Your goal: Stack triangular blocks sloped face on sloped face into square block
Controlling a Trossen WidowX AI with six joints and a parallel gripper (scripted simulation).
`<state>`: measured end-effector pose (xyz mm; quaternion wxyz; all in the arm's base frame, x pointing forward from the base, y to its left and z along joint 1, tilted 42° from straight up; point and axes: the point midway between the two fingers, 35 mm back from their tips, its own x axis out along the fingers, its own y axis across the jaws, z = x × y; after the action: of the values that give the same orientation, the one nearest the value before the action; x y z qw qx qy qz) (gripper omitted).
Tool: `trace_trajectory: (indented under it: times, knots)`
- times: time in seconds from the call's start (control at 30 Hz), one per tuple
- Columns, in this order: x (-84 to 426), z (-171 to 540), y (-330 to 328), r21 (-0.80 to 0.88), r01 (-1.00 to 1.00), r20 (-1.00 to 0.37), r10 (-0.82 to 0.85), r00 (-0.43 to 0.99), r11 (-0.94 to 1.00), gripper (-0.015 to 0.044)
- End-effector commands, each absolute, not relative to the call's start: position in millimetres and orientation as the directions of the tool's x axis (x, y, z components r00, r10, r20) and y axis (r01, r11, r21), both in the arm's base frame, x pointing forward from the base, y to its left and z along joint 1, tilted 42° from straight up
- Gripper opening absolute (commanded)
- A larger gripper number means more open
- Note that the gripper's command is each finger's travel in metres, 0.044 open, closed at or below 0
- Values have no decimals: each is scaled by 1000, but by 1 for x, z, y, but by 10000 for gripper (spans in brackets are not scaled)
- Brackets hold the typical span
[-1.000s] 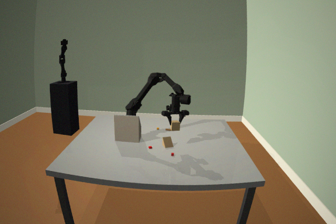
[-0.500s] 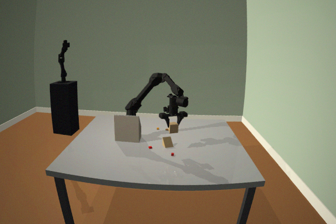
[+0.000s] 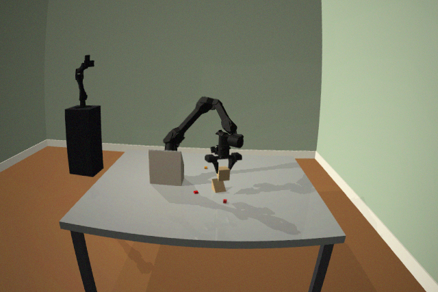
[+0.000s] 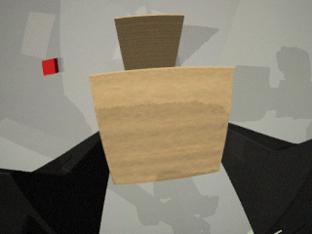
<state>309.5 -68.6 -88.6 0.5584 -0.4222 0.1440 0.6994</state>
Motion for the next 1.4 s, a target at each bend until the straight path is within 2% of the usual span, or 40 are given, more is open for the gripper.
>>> trace_trajectory:
  times: [0.0, 0.5, 1.37]
  knots:
    - [306, -95, -54, -278, -903, -750, 661, -9, -327, 0]
    - [294, -117, -10, -279, -903, -747, 665, -10, -326, 0]
    - [297, -117, -10, -287, -905, -747, 665, 6, -315, 0]
